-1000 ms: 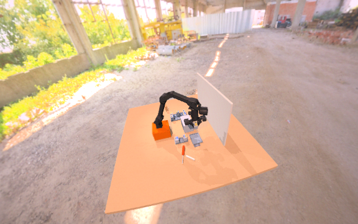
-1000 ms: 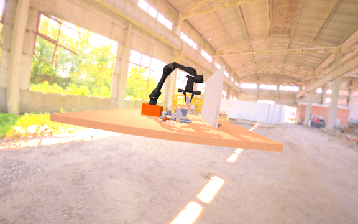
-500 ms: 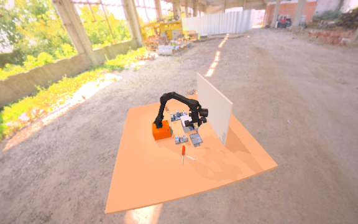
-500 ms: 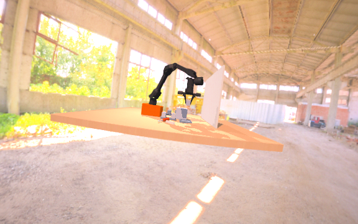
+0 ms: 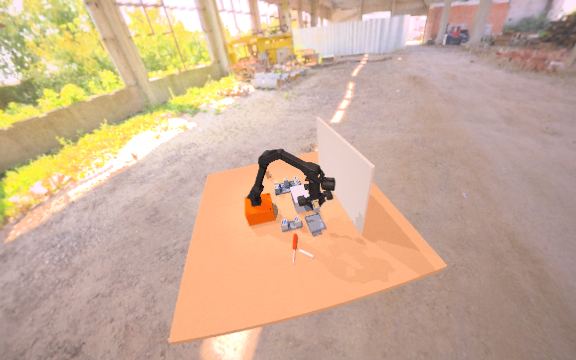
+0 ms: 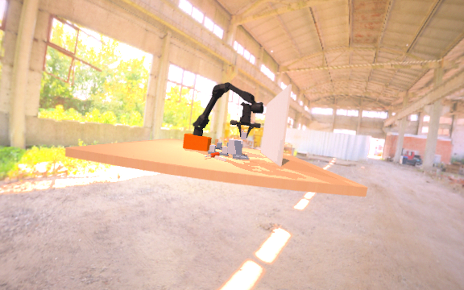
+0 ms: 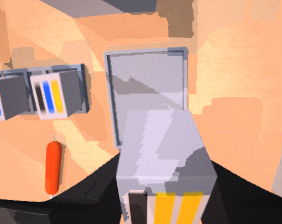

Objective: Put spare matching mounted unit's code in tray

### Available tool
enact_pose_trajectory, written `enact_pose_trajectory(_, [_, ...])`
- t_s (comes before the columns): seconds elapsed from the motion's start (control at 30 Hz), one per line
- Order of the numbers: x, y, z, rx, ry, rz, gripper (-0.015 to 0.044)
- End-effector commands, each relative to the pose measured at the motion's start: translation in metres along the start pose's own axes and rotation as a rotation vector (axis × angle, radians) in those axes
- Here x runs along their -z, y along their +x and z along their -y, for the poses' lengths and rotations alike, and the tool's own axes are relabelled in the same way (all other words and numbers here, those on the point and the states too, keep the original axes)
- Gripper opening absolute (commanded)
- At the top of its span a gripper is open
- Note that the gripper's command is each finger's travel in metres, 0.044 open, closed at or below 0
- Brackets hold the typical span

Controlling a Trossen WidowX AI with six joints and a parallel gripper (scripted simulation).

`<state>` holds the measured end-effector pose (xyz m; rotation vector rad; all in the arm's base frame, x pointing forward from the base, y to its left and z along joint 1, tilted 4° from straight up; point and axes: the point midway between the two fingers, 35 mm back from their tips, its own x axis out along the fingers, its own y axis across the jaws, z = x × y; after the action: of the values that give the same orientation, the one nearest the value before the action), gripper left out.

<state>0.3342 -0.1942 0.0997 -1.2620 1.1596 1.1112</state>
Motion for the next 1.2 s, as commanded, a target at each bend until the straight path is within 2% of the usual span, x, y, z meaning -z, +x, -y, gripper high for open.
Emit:
enact_pose_trajectory(0.0, [-0.001,0.004,0.0,0.001,-0.003,0.004,0.0])
enact_pose_trajectory(1.17, [0.0,0.043,0.001,0.001,-0.003,0.004,0.0])
